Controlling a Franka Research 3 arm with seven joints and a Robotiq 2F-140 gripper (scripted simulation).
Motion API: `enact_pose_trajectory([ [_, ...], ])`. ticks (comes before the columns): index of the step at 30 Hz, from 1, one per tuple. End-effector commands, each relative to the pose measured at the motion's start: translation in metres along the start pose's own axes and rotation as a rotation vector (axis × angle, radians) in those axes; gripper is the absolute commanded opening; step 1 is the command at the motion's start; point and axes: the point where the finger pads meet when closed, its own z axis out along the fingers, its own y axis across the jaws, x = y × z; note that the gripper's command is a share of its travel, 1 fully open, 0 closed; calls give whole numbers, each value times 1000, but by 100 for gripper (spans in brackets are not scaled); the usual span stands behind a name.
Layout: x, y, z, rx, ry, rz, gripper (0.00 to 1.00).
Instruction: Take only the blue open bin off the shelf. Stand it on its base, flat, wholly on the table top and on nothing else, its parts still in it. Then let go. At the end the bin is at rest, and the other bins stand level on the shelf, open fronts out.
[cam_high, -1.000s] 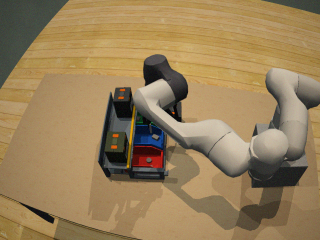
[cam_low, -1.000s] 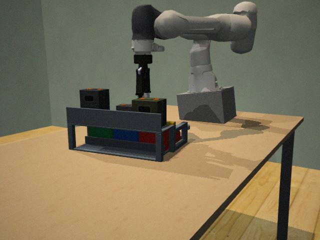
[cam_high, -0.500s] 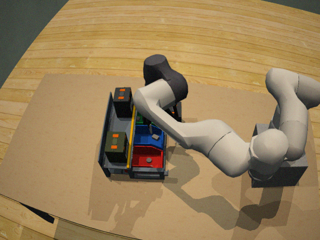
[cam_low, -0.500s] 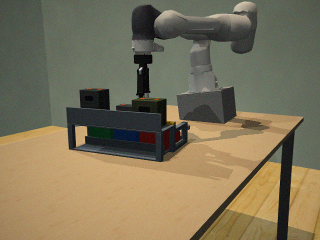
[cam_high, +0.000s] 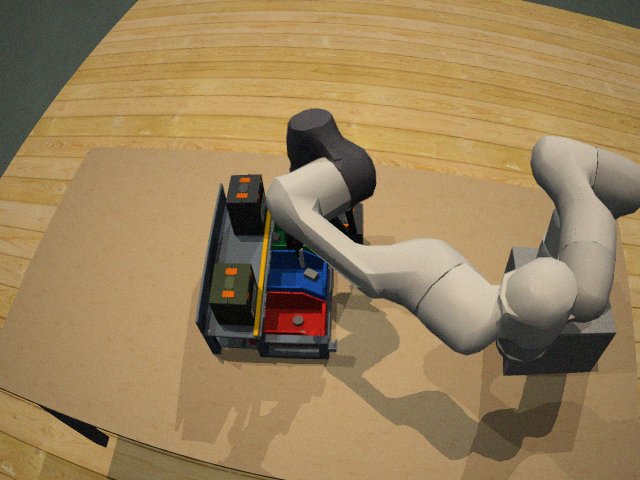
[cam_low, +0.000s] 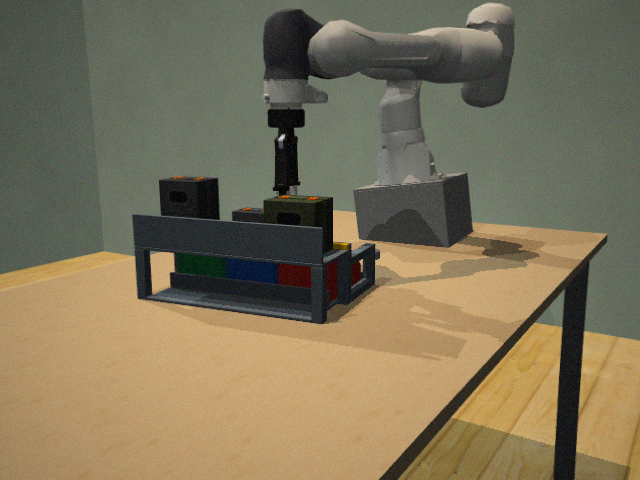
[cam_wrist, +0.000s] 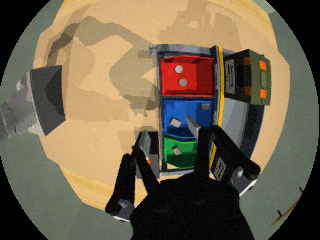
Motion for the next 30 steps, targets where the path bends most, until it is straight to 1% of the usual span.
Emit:
enact_pose_trajectory([
  [1,0,0,0,0,0,-100,57],
  [4,0,0,-1,-1,0,-256,57],
  [17,-1,-1,0,3,-4,-246,57],
  [21,1,0,-1,2,-3,-454,57],
  [30,1,0,-1,2,-3,-454,57],
])
